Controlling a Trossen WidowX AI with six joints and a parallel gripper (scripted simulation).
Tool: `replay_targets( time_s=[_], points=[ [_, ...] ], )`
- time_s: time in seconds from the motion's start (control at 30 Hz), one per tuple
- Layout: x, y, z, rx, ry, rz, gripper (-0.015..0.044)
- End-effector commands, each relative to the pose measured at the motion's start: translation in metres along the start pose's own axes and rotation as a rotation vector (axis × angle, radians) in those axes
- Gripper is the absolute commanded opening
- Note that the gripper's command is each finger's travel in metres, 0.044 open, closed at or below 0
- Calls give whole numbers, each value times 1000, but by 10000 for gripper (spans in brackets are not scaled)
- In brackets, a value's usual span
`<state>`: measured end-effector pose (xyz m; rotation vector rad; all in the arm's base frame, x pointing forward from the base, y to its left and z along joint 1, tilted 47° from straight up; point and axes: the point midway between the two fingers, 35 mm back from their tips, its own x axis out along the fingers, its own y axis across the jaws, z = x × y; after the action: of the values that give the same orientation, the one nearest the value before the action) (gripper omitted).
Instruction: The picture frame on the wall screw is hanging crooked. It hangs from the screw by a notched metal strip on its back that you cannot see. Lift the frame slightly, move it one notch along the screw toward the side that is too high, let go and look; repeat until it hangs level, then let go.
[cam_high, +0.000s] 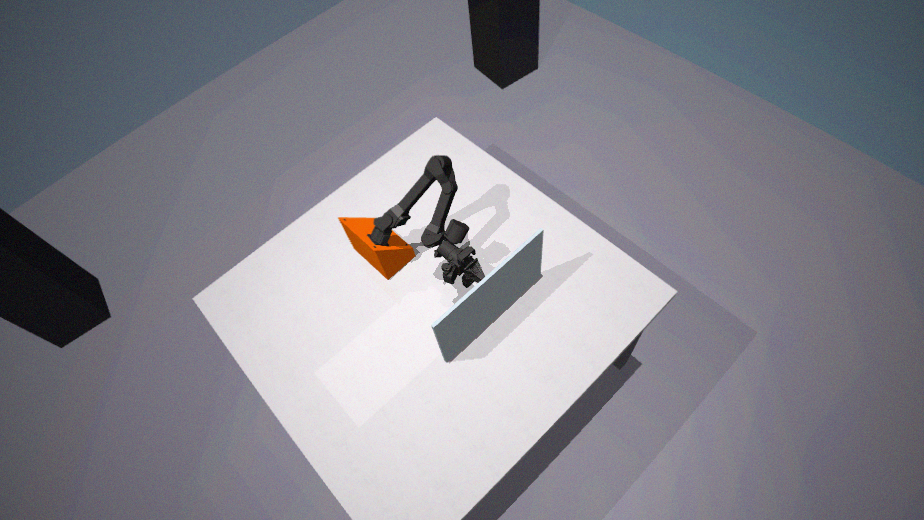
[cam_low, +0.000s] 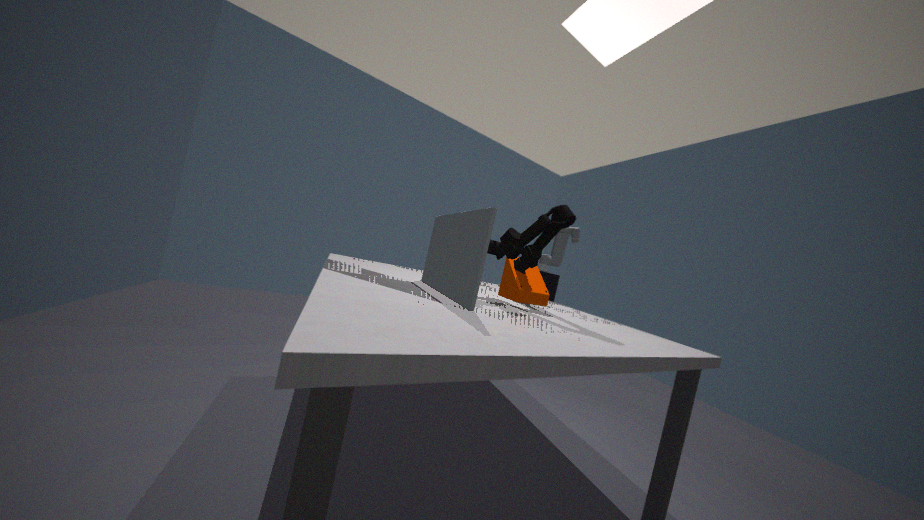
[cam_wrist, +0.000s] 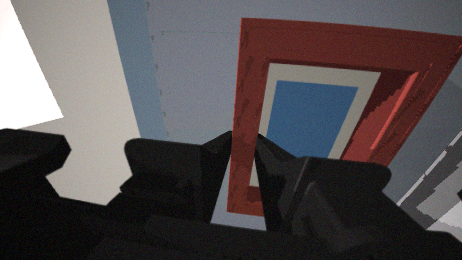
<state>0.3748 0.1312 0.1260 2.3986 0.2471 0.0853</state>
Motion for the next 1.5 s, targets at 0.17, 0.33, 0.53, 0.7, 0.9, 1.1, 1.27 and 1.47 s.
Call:
replay_targets(
  time_s=[0.17, 0.33, 0.53, 0.7, 0.9, 1.1, 1.27, 1.47],
  points=[
    [0, 0, 0, -8, 0, 0, 210],
    [0, 0, 0, -8, 0, 0, 260],
    [-57, -6, -3, -272, -3, -4, 260],
    [-101, -7, 2, -477, -5, -8, 260],
    [-87, 7, 1, -433, -5, -14, 260],
    [-85, 49, 0, -450, -4, -11, 260],
    [-96, 83, -1, -465, -4, -10, 260],
    [-119, 112, -3, -481, -5, -8, 260]
  ],
)
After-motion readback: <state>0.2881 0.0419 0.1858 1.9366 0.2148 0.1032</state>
